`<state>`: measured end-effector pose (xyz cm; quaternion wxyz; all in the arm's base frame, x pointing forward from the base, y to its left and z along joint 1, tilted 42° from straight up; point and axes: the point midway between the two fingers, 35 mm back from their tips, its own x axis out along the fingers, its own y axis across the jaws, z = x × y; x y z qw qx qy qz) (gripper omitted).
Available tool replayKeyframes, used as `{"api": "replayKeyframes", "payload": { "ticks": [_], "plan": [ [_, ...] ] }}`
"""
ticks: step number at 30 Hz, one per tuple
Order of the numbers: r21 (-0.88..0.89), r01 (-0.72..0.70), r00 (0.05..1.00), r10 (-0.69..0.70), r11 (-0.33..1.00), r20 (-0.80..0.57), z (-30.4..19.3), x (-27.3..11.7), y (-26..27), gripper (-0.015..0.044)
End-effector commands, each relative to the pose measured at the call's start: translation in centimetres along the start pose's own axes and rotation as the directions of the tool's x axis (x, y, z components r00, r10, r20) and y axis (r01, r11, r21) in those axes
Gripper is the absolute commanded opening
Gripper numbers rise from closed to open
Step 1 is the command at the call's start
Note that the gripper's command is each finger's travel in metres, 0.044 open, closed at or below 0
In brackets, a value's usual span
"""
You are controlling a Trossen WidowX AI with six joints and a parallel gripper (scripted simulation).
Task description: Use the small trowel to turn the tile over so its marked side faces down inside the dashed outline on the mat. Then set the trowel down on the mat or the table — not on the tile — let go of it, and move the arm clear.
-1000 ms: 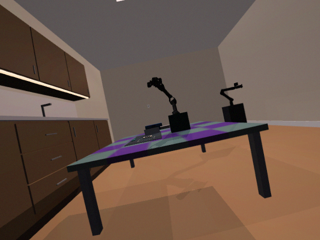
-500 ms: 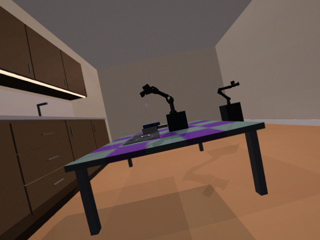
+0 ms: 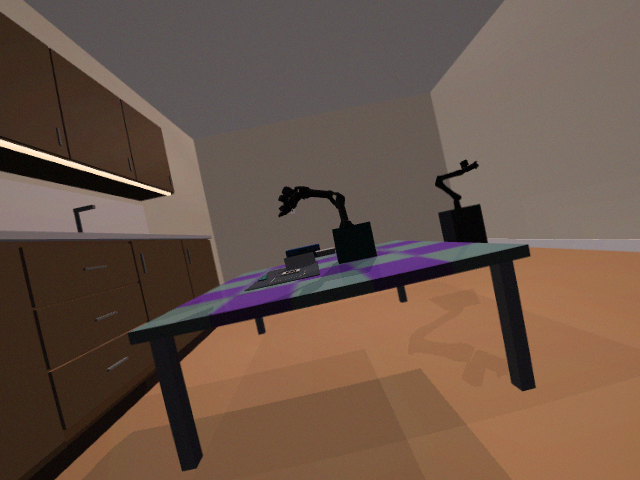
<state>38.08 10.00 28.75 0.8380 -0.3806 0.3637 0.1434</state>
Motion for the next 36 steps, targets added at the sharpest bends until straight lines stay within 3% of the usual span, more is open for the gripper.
{"api": "replayKeyframes", "payload": {
  "ticks": [1,12,25,36],
  "plan": [
    [0.005,0.048,0.992,-0.047,0.999,-0.115,-3.3,1.3,-2.3,0.01],
    [0.017,0.155,0.882,-0.131,0.988,-0.452,-13.9,2.7,-8.2,0.01],
    [0.024,0.187,0.618,-0.099,0.982,-0.78,-27.1,0.4,-12.1,0.01],
    [0.028,0.185,0.583,-0.086,0.982,-0.808,-28.7,0.3,-11.8,0.01]
  ]
}}
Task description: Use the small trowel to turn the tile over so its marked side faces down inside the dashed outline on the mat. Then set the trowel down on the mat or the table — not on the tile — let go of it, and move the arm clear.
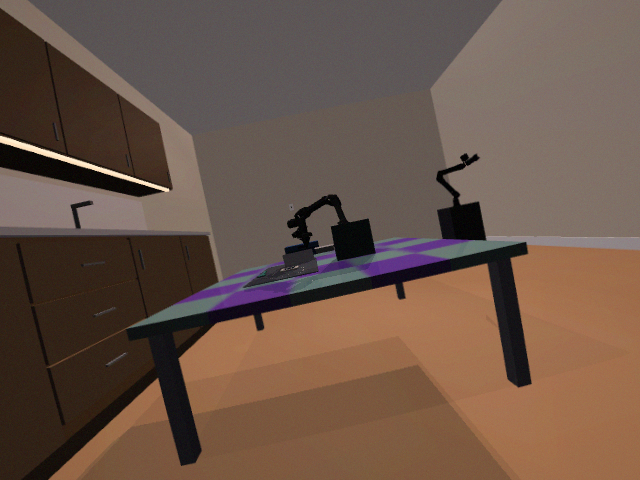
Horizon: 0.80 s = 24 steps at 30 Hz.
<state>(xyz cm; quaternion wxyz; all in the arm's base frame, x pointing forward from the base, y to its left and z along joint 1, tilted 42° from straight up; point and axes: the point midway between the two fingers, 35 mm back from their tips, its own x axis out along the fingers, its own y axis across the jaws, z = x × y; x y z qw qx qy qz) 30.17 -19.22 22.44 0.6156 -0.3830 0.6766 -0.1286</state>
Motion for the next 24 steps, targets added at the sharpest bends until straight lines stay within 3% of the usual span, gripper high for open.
{"api": "replayKeyframes", "payload": {
  "ticks": [1,24],
  "plan": [
    [-0.006,0.0,1.0,0.0,1.0,-0.006,-0.1,0.3,0.5,0.01],
    [-0.001,-0.003,1.0,0.003,1.0,-0.01,-0.1,2.1,3.7,0.01]
  ]
}}
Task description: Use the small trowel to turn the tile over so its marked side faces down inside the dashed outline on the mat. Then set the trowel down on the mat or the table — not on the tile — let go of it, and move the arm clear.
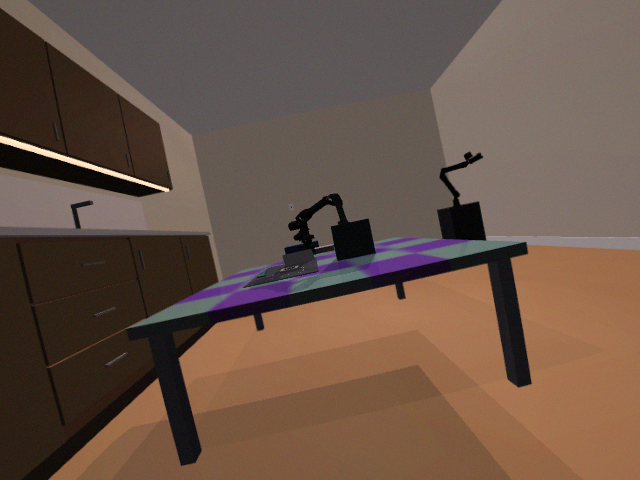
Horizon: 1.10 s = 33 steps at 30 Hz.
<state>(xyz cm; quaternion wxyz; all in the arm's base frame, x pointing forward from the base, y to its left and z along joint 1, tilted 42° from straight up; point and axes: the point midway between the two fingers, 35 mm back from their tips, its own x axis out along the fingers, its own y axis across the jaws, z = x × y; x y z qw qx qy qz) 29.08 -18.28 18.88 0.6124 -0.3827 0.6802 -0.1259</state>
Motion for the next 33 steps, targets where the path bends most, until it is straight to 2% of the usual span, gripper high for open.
{"api": "replayKeyframes", "payload": {
  "ticks": [1,33],
  "plan": [
    [0.006,0.002,1.0,-0.002,1.0,-0.003,-0.1,0.2,0.4,0.01],
    [0.004,-0.001,1.0,0.001,1.0,-0.003,0.1,0.3,6.9,0.01]
  ]
}}
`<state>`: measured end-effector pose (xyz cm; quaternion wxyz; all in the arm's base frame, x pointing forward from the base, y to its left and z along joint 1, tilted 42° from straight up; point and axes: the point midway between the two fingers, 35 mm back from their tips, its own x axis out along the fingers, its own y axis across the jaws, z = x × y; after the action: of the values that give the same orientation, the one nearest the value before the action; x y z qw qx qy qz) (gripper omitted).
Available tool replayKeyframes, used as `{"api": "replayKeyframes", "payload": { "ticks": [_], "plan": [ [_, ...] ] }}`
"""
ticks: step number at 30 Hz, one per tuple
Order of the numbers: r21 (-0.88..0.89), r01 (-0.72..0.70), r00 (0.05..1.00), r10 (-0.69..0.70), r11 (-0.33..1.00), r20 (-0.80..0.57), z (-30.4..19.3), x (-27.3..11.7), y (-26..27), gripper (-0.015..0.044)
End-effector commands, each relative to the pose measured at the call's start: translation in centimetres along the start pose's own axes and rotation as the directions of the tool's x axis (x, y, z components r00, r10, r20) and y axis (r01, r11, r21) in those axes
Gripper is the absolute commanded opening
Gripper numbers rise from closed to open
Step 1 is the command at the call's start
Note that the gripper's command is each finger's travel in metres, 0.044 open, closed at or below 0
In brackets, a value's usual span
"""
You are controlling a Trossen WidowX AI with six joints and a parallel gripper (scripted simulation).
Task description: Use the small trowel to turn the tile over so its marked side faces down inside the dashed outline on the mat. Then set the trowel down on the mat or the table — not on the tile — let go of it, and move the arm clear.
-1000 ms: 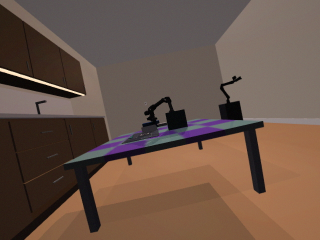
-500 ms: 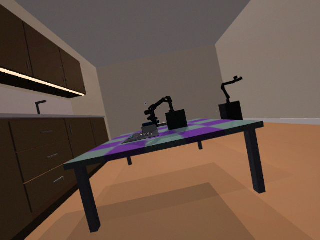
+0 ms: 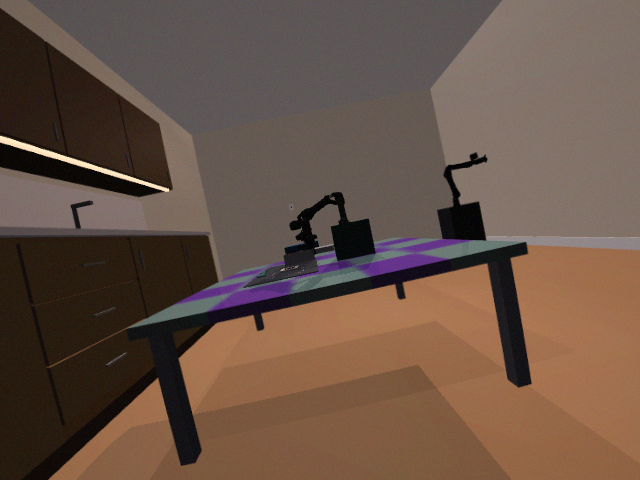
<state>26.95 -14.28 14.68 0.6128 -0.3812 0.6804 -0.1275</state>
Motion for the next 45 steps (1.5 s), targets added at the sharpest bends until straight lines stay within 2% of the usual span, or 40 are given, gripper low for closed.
{"api": "replayKeyframes", "payload": {
  "ticks": [1,13,23,45],
  "plan": [
    [0.0,-0.001,1.0,0.001,1.0,-0.002,-0.1,0.0,1.0,0.01],
    [-0.001,-0.003,1.0,0.003,1.0,-0.002,-0.1,0.0,4.0,0.01],
    [-0.002,-0.006,1.0,0.006,1.0,-0.002,0.0,0.0,3.3,0.01],
    [0.001,0.003,1.0,-0.003,1.0,-0.001,-0.3,-2.0,-5.6,0.01]
  ]
}}
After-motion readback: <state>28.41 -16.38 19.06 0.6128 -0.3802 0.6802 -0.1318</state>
